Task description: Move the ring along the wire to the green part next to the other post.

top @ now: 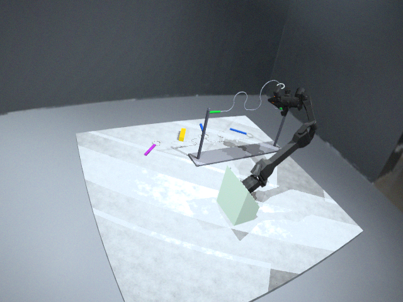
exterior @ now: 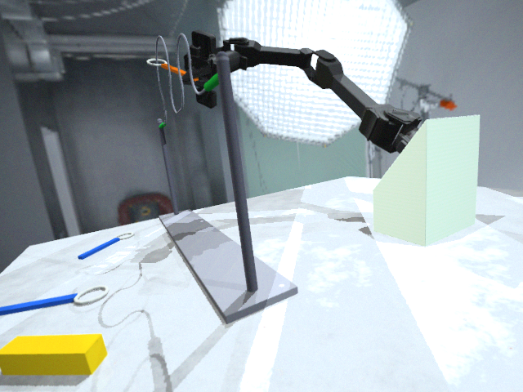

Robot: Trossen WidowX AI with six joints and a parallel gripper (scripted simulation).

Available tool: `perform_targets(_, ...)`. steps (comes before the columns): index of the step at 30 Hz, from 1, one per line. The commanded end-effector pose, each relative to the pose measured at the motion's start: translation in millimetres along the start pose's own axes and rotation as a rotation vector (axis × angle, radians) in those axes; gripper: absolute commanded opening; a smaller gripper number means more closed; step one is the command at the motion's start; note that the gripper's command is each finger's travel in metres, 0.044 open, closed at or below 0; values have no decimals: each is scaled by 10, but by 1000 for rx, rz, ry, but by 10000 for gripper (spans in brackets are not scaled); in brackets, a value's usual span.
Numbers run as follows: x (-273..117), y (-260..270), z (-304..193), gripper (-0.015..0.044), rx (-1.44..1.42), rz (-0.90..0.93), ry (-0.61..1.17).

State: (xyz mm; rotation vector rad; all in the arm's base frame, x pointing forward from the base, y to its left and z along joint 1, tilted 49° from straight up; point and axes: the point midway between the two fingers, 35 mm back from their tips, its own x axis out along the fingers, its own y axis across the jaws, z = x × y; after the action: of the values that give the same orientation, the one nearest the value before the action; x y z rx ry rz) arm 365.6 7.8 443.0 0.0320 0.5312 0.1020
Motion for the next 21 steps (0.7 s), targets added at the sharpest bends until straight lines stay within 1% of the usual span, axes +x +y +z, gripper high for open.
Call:
perform_targets(1,14,-12,-14,-150,-47,-25,-2)
perform_targets(21,23,-99,-3,-150,-261,-154,-29)
